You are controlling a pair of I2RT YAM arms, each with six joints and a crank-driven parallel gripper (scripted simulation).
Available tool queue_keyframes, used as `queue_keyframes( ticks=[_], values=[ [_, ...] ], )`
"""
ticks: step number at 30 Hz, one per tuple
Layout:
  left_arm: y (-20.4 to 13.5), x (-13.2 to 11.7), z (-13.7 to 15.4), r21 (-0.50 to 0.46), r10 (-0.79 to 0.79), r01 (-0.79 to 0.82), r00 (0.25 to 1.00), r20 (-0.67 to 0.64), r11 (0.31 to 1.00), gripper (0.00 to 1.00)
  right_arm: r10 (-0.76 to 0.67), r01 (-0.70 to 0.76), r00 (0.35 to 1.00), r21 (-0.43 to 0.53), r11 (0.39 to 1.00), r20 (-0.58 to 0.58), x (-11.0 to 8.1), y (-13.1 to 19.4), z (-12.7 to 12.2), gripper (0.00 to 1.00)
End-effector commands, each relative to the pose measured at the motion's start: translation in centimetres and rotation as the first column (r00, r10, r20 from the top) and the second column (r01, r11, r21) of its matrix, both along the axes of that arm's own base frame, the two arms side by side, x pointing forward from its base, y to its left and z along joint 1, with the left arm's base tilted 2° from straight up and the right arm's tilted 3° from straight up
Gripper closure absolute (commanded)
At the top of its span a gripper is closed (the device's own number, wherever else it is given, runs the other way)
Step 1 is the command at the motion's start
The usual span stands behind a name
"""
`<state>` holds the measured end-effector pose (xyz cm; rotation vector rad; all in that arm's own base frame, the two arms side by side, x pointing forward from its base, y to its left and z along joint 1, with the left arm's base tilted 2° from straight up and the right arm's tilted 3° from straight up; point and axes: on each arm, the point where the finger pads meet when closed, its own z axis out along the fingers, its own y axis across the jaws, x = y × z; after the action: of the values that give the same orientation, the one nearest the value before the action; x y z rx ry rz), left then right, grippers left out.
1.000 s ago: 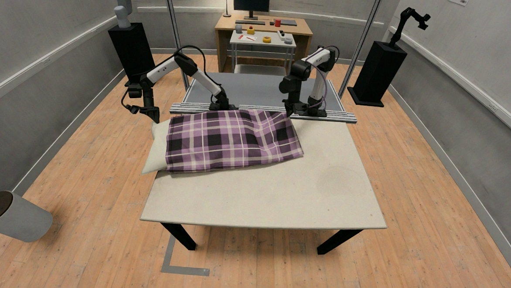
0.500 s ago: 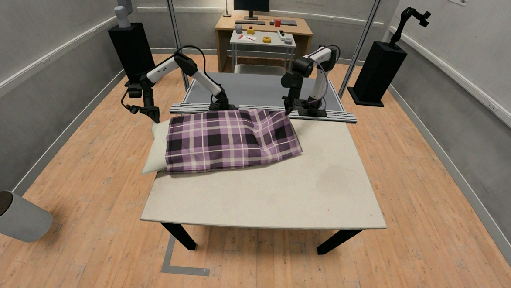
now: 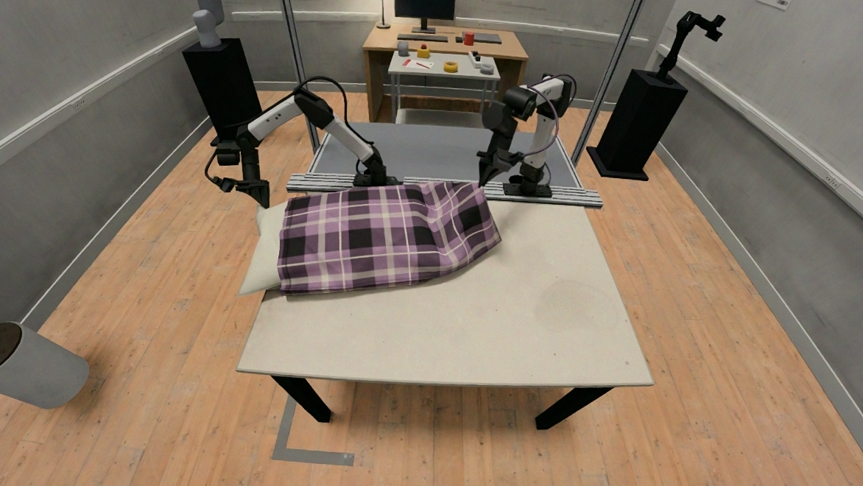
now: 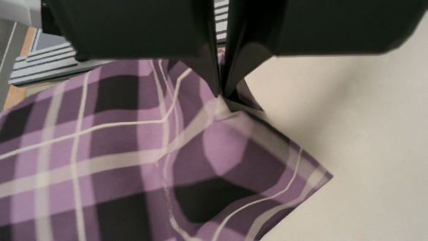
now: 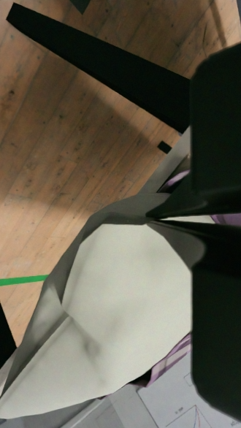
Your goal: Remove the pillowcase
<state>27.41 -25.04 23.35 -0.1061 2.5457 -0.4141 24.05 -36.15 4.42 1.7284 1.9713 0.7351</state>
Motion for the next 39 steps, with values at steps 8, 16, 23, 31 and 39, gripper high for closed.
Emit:
queue_keyframes(
  ticks=[8, 16, 23, 31, 39],
  values=[
    [-0.8, 2.5, 7.6, -0.125, -0.047, 0.079, 0.969, 0.243, 0.989, 0.99, 0.016, -0.016, 1.000, -0.030, 0.999, 0.003, 0.4, -0.2, 0.1, 0.99],
    [-1.1, 3.1, 11.6, -0.169, -0.072, 0.144, 0.925, 0.374, 0.975, 0.99, 0.016, -0.016, 1.000, -0.030, 0.999, 0.003, 0.4, -0.2, 0.1, 0.99],
    [-1.3, 3.5, 15.1, -0.189, -0.089, 0.204, 0.871, 0.484, 0.961, 0.99, 0.016, -0.016, 1.000, -0.030, 0.999, 0.003, 0.4, -0.2, 0.1, 0.99],
    [-1.3, 3.5, 18.1, -0.202, -0.091, 0.246, 0.817, 0.569, 0.948, 0.99, 0.016, -0.016, 1.000, -0.030, 0.999, 0.003, 0.4, -0.2, 0.1, 0.99],
    [-1.2, 3.4, 21.2, -0.192, -0.103, 0.301, 0.742, 0.662, 0.934, 0.99, 0.016, -0.016, 1.000, -0.030, 0.999, 0.003, 0.4, -0.2, 0.1, 0.99]
  ],
)
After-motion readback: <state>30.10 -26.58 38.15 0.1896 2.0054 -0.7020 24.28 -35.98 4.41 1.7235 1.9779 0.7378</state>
